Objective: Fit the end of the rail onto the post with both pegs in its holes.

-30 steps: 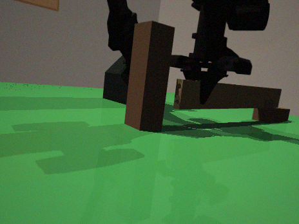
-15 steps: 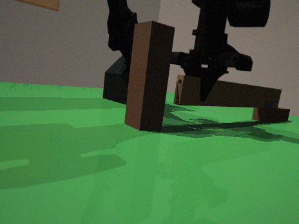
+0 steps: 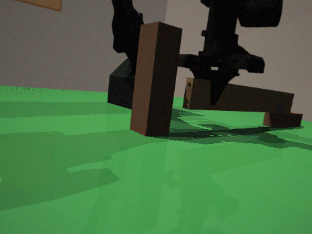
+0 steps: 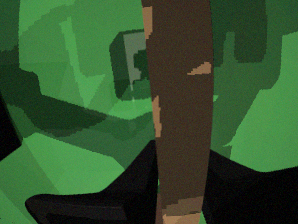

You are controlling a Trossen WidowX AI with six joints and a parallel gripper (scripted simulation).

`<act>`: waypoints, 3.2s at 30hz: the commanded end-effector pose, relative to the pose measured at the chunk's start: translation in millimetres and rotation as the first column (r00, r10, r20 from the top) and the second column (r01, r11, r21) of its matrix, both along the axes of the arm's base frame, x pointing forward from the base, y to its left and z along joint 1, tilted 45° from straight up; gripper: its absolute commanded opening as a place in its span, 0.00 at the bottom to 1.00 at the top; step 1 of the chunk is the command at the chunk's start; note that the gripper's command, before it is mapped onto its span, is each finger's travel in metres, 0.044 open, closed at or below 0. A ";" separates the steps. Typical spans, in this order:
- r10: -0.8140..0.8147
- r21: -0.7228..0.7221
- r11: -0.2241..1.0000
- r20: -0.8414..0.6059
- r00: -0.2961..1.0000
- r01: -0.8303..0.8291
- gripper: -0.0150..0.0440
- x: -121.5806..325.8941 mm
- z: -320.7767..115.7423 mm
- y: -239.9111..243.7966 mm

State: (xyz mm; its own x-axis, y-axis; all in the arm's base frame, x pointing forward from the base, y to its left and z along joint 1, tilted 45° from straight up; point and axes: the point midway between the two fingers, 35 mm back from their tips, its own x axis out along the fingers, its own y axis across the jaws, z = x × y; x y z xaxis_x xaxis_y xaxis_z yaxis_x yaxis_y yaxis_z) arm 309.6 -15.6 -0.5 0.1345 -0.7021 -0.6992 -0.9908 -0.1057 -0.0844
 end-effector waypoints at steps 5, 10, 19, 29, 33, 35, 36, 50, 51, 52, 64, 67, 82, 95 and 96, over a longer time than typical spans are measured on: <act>0.000 0.006 1.000 0.001 1.000 0.000 0.25 -0.5 -1.8 -0.2; 0.000 0.006 1.000 0.001 1.000 0.000 0.25 -1.3 -0.4 1.2; 0.000 0.006 1.000 0.001 1.000 0.000 0.25 -1.7 0.7 2.3; 0.000 0.006 1.000 0.001 1.000 0.000 0.25 -1.8 1.5 -0.2; 0.000 0.006 1.000 0.001 1.000 0.000 0.25 -1.8 1.8 -1.5; 0.000 0.006 1.000 0.001 1.000 0.000 0.25 -1.8 2.0 -2.1; 0.000 0.006 1.000 0.001 1.000 0.000 0.25 -1.8 2.0 -2.4; 0.000 0.006 1.000 0.001 1.000 0.000 0.25 -1.8 3.7 -6.6; 0.000 0.006 1.000 0.001 1.000 0.000 0.25 -1.8 3.9 -6.9; 0.000 0.006 1.000 0.001 1.000 0.000 0.25 -1.8 4.1 -7.1; 0.000 0.005 1.000 0.001 1.000 0.000 0.25 -1.9 7.2 -9.2; 0.000 0.005 1.000 0.001 1.000 0.000 0.25 -1.9 8.1 -9.6; 0.000 0.005 1.000 0.001 1.000 0.000 0.25 -2.0 12.5 -11.6; 0.000 0.005 1.000 0.001 1.000 0.000 0.25 -1.7 15.2 -14.7; 0.000 0.005 1.000 0.001 1.000 0.000 0.25 -1.7 15.4 -15.0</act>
